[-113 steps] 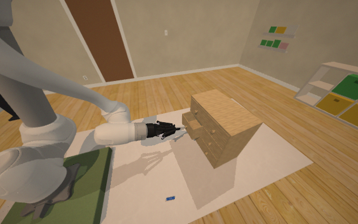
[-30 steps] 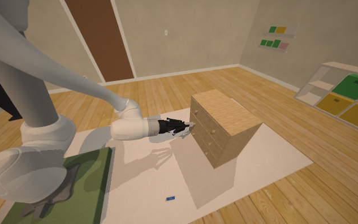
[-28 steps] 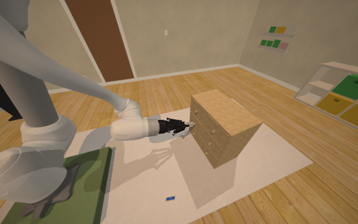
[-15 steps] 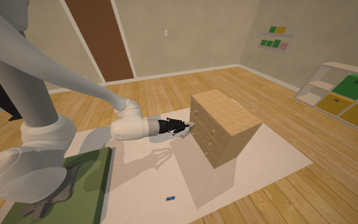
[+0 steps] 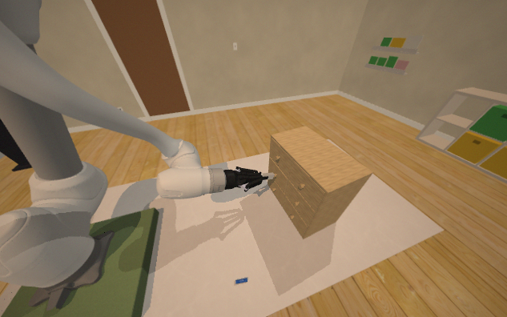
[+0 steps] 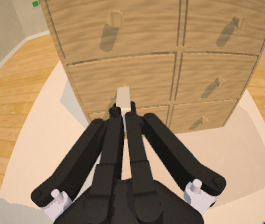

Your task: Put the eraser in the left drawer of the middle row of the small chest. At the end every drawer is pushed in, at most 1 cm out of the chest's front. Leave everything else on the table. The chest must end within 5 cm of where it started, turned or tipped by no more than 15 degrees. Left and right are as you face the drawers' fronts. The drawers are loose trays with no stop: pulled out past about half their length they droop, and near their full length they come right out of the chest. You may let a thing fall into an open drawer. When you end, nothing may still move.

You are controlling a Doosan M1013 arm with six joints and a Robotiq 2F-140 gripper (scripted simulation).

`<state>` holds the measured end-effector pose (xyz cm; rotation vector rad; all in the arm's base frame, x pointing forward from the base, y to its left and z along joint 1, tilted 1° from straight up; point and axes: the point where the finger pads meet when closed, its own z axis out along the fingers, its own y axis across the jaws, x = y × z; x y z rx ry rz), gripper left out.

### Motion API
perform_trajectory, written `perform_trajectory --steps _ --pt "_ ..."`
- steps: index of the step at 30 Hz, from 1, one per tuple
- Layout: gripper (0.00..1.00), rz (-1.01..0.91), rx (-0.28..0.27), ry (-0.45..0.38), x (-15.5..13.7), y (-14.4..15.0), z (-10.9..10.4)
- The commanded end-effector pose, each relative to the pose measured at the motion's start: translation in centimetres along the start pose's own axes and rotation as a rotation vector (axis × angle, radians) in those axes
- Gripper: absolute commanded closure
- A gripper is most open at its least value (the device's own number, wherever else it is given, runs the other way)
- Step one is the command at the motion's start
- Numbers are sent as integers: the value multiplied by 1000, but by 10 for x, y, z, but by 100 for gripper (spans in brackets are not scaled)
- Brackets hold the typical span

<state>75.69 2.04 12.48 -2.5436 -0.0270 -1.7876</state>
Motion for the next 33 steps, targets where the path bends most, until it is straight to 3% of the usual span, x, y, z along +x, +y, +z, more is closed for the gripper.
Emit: perform_trajectory --steps 1,11,21,33 --pt "100 0 -1 -2 -2 -1 -2" --pt "100 0 -1 -2 -16 -1 -41" --pt "100 0 -1 -2 -17 -1 -49" --pt "100 0 -1 -2 -15 -1 -98"
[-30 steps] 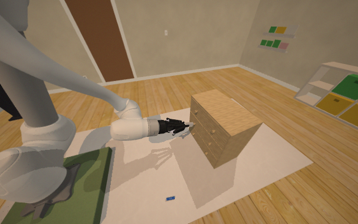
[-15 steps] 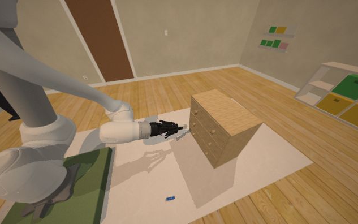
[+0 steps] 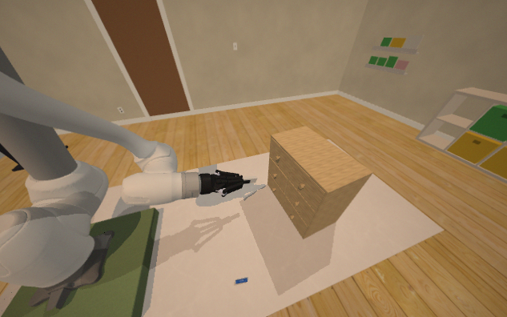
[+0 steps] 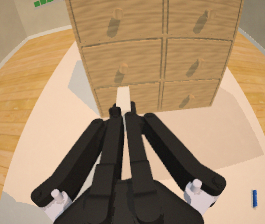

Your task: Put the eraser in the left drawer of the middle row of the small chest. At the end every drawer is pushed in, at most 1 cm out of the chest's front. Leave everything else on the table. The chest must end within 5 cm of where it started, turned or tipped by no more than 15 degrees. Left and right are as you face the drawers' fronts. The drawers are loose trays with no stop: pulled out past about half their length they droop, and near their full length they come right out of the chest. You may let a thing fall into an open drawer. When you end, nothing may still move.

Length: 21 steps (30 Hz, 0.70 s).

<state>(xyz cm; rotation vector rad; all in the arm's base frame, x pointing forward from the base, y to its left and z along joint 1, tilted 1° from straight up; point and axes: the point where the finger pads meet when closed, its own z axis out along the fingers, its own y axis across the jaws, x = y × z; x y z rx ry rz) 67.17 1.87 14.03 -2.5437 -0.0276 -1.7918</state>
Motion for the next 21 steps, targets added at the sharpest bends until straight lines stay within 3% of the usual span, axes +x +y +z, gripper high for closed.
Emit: perform_trajectory --steps 1,21 --pt "100 2 1 -4 -1 1 -13" --pt "100 2 1 -24 0 1 -15"
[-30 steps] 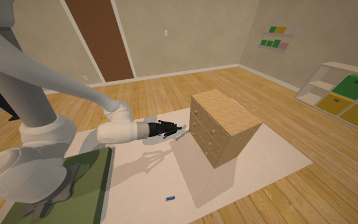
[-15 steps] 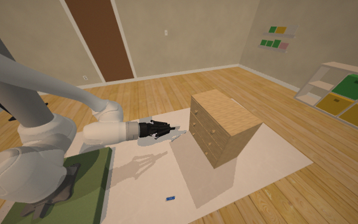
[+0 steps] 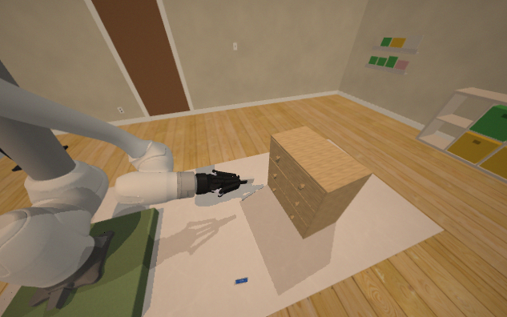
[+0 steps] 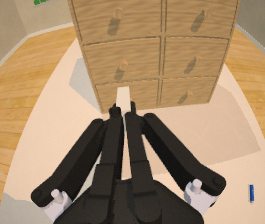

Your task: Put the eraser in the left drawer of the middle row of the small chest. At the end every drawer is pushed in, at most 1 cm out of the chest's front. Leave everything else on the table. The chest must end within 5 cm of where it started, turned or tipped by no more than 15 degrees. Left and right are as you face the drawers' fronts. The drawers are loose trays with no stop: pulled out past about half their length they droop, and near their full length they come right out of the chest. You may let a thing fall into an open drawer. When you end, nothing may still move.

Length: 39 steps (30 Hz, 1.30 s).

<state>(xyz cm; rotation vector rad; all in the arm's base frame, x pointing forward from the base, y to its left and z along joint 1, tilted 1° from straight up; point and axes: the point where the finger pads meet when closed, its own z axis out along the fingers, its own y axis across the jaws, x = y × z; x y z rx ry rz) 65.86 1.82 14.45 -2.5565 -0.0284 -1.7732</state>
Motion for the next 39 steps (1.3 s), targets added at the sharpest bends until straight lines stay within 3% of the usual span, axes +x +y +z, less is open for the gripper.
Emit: perform_trajectory --steps 1,15,29,39 --pt "100 2 1 -13 0 1 -2" --pt "100 2 1 -100 4 1 -11" --pt "100 2 2 -286 13 0 -31" --pt "100 2 3 -335 15 0 -37"
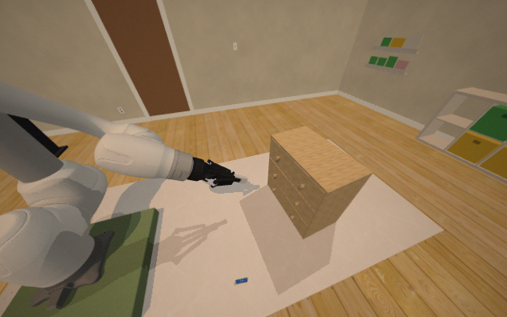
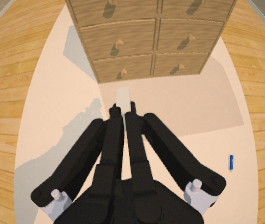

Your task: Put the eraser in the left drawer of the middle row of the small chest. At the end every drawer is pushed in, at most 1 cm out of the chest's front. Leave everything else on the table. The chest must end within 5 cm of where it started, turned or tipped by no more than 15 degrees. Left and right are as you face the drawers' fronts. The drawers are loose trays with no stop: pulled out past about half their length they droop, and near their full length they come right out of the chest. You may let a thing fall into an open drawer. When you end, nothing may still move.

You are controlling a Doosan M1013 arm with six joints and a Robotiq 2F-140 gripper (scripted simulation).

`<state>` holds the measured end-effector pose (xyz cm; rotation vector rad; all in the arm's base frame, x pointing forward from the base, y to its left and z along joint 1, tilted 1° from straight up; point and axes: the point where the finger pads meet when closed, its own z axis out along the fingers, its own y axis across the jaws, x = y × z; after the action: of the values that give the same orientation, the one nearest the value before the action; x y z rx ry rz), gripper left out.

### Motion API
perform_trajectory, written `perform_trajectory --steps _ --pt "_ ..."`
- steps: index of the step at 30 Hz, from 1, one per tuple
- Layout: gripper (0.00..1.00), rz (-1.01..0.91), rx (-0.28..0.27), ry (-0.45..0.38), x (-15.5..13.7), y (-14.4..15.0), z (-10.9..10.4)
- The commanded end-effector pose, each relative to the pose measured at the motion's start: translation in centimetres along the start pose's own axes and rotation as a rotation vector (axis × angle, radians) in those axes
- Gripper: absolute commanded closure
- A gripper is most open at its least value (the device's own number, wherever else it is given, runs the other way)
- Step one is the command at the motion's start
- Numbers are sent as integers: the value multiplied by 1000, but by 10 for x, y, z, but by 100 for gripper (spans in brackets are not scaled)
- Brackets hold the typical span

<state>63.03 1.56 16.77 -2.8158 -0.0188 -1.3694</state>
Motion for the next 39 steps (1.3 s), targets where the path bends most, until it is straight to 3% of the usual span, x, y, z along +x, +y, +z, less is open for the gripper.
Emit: perform_trajectory --steps 1,39 --pt "100 -1 25 -31 3 -2 -3" --pt "100 -2 24 -160 5 -1 -18"
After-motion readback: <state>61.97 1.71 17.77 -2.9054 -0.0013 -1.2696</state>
